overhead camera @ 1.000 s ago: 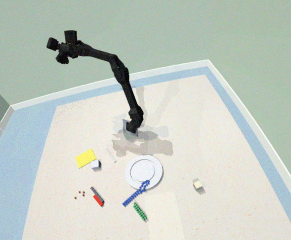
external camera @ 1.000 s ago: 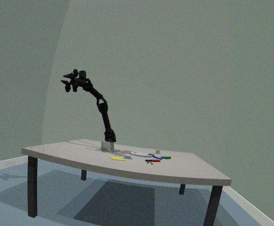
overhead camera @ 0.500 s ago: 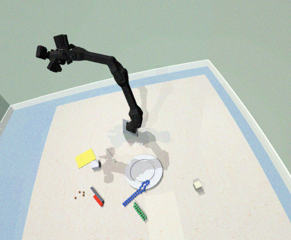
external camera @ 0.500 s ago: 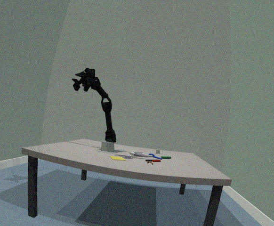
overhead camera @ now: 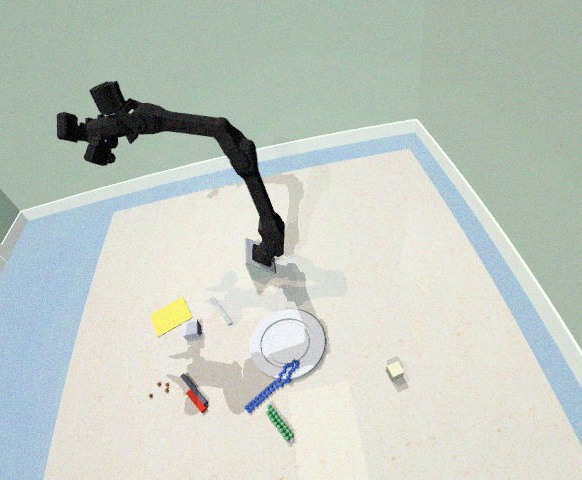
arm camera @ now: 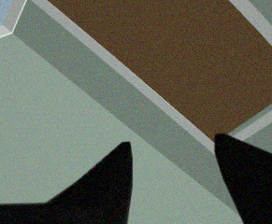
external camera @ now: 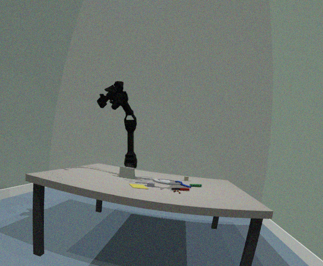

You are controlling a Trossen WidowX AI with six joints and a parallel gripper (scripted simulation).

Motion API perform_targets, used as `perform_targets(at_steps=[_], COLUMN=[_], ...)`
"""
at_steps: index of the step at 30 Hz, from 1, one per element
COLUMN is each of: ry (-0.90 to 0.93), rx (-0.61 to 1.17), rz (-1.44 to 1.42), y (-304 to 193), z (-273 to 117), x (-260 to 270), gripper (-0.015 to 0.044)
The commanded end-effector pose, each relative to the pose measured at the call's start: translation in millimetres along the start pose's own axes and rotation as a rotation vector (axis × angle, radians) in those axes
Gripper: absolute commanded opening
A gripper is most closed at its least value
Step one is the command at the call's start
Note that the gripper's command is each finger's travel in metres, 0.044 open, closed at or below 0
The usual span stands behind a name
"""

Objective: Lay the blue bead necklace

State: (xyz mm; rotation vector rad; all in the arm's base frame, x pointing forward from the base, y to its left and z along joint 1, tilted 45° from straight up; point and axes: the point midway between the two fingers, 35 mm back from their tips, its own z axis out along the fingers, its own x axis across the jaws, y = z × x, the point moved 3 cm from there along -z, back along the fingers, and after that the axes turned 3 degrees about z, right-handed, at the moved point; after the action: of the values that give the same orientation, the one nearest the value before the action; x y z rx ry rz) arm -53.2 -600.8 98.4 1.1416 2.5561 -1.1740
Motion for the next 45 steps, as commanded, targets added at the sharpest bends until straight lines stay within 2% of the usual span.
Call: perform_targets(at_steps=[1,22,45], ry=[-0.017,-0.090,-0.081], rx=[-0.058,-0.326,-0.672], rz=[-0.010,-0.029,-0.150], y=[22,138,282], z=[-3,-43,-122], x=[-12,-76,-111], gripper=[0.0200,0.0200,0.0200])
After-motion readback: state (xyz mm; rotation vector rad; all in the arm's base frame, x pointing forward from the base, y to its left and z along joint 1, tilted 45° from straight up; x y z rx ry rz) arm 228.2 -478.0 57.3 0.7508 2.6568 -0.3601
